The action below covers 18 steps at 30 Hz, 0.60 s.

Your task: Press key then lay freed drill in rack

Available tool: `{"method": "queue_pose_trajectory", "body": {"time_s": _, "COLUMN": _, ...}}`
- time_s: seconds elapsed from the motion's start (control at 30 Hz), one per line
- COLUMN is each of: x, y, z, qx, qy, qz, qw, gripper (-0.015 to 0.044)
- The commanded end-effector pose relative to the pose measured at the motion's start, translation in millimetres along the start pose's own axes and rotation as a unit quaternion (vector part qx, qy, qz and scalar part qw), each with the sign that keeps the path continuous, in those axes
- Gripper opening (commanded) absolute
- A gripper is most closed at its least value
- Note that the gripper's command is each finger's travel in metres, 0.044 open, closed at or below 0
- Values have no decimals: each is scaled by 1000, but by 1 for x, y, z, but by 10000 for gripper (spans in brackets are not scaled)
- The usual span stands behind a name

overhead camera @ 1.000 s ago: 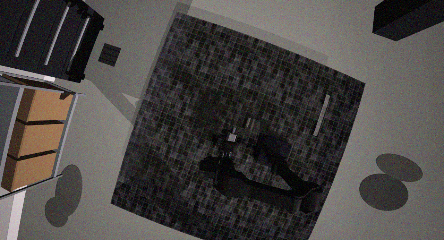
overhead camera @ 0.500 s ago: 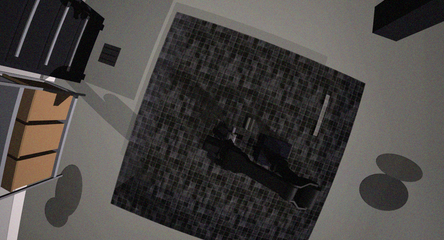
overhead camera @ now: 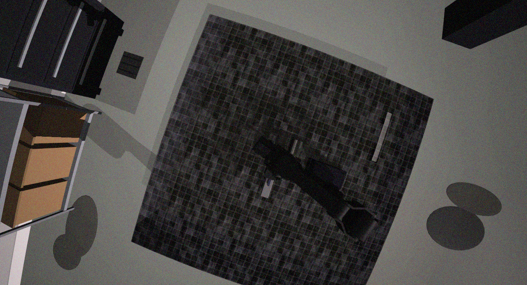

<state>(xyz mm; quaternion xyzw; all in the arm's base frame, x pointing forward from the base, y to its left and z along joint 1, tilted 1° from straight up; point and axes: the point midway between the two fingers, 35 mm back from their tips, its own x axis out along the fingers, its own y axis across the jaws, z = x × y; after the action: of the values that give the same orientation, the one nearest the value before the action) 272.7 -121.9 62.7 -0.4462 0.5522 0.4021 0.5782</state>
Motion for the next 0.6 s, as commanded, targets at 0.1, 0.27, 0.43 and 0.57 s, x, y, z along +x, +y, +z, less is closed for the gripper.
{"method": "queue_pose_trajectory", "body": {"time_s": 0.1, "x": 18, "y": 10, "z": -16, "qx": -91, "qy": -9, "qz": 16, "qw": 996, "gripper": 440}}
{"method": "queue_pose_trajectory", "body": {"time_s": 0.27, "x": 18, "y": 10, "z": -16, "qx": -91, "qy": -9, "qz": 16, "qw": 996, "gripper": 440}}
{"method": "queue_pose_trajectory", "body": {"time_s": 0.43, "x": 18, "y": 10, "z": -16, "qx": -91, "qy": -9, "qz": 16, "qw": 996, "gripper": 440}}
{"method": "queue_pose_trajectory", "body": {"time_s": 0.57, "x": 20, "y": 10, "z": -16, "qx": -91, "qy": -9, "qz": 16, "qw": 996, "gripper": 440}}
